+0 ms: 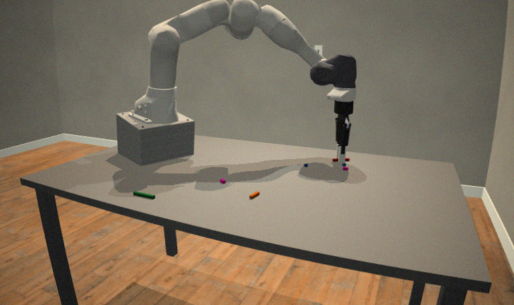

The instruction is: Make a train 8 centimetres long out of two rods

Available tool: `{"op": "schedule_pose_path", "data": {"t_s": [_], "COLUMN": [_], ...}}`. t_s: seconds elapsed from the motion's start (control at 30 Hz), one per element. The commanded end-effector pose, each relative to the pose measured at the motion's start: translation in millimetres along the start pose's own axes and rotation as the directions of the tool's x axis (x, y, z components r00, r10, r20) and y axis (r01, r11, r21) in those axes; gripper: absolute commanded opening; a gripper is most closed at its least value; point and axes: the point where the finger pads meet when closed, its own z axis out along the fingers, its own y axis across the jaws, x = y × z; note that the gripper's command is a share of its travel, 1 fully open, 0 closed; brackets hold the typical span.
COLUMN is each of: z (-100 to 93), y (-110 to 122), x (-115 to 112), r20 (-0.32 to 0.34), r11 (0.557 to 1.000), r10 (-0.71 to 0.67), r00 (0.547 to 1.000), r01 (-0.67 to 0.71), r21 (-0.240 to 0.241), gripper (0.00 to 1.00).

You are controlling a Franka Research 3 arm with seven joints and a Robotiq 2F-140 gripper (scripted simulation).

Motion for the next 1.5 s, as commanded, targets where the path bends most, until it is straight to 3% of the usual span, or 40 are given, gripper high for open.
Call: {"op": "schedule_pose_path", "data": {"t_s": [0.0, 0.4, 0.43, 1.47], "z": [0.8, 0.8, 0.8, 0.8], "y": [-1.0, -1.0, -1.0, -1.0], "x": [-0.8, -0.8, -0.8, -0.8], "r20": [0.002, 0.002, 0.002, 0.002], "r11": [1.0, 1.0, 1.0, 1.0], "r10": [-0.001, -0.001, -0.001, -0.001], "r00": [1.0, 1.0, 1.0, 1.0], "r01": [0.001, 0.001, 0.001, 0.001], "r21": [0.0, 0.0, 0.0, 0.0], "gripper": [0.23, 0.23, 0.12, 0.12]}}
